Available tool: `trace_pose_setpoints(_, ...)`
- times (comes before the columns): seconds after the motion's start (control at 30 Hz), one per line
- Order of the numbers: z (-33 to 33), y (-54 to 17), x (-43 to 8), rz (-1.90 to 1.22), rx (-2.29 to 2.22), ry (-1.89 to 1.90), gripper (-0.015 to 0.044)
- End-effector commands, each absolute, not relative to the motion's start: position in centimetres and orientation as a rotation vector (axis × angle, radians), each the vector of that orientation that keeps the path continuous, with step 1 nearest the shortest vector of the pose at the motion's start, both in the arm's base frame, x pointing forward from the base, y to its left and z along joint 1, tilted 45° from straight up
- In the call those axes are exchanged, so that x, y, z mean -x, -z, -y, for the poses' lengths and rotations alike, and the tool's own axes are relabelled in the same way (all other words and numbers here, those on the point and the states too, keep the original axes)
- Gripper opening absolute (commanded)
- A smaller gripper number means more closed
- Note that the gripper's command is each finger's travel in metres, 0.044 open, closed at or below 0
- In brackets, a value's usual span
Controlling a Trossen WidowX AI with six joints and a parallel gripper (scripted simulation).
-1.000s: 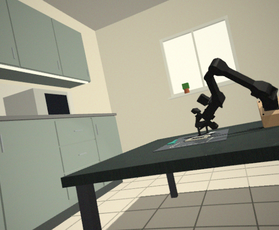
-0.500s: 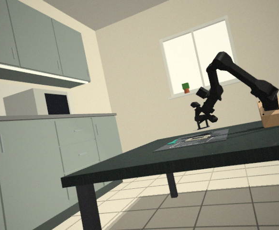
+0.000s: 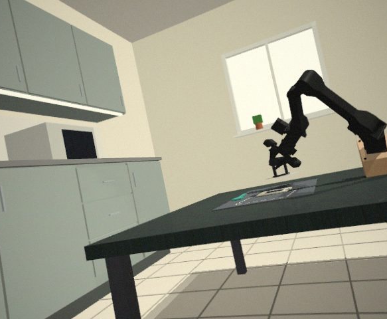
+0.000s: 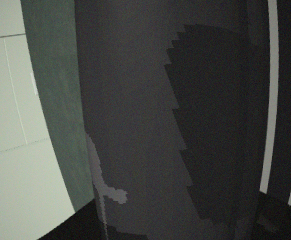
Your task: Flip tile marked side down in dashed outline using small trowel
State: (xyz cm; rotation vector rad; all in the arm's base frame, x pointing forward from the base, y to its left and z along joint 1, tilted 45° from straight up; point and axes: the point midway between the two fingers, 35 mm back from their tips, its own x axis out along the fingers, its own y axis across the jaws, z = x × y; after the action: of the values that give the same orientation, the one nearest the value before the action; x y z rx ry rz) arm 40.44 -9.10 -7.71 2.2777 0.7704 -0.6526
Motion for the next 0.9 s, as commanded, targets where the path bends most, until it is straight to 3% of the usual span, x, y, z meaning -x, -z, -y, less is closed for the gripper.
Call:
trace_pose_setpoints(0.0,9.5,7.1,-40.8,-0.754,-2.271,0.633,0.0)
trace_pose_setpoints(0.87,3.6,3.1,-38.7,-0.837,-2.104,0.361,0.0)
